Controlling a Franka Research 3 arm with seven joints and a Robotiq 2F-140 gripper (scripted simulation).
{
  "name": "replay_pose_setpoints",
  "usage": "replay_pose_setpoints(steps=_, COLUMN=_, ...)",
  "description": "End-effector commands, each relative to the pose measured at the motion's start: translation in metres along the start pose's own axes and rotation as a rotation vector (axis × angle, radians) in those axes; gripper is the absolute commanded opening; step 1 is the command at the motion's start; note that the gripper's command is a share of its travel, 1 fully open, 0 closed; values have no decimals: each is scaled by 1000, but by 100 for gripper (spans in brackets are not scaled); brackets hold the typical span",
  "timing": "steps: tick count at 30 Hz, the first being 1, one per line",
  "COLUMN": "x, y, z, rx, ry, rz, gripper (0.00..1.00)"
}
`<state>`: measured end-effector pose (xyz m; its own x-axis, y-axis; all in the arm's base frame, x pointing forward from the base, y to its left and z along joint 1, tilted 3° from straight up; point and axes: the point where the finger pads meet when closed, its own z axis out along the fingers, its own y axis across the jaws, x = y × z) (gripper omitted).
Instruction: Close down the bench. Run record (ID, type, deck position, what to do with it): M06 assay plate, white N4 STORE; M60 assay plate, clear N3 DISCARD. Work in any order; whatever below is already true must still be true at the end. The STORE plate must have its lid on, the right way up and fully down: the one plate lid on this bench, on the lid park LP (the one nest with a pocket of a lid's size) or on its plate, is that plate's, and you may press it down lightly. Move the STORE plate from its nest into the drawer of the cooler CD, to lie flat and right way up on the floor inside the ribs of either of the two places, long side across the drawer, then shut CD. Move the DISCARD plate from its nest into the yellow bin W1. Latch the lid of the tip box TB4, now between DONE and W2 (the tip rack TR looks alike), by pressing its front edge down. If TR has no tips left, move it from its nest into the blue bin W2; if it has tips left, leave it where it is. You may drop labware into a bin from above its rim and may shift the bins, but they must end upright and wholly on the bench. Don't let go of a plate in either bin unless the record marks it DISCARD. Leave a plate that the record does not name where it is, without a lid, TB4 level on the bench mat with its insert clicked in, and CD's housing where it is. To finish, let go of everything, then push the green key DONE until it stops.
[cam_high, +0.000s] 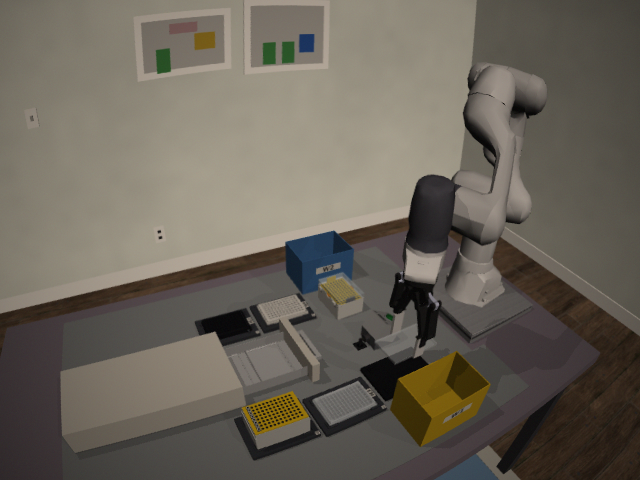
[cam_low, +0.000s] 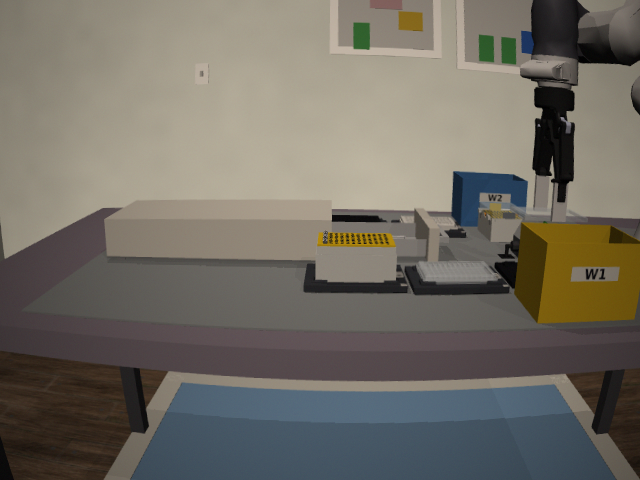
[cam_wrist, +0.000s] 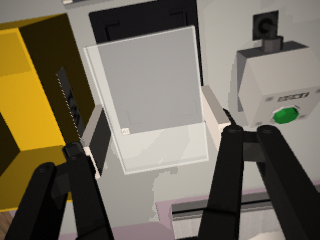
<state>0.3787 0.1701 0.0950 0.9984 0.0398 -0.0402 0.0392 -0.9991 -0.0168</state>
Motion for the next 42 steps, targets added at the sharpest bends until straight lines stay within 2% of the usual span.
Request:
replay_pose_setpoints(steps=1, x=-1, y=1, z=-5, rx=-4, ry=-6, rz=10, gripper=0)
replay_pose_setpoints(steps=17, x=-1, y=1, z=-24, rx=-4, ry=-6, rz=10, gripper=0)
replay_pose_setpoints(steps=28, x=-1, y=1, z=-25, rx=-4, ry=-6, rz=10, gripper=0)
replay_pose_setpoints(steps=42, x=12, y=31, z=-25, rx=-4, ry=-6, rz=22, gripper=0)
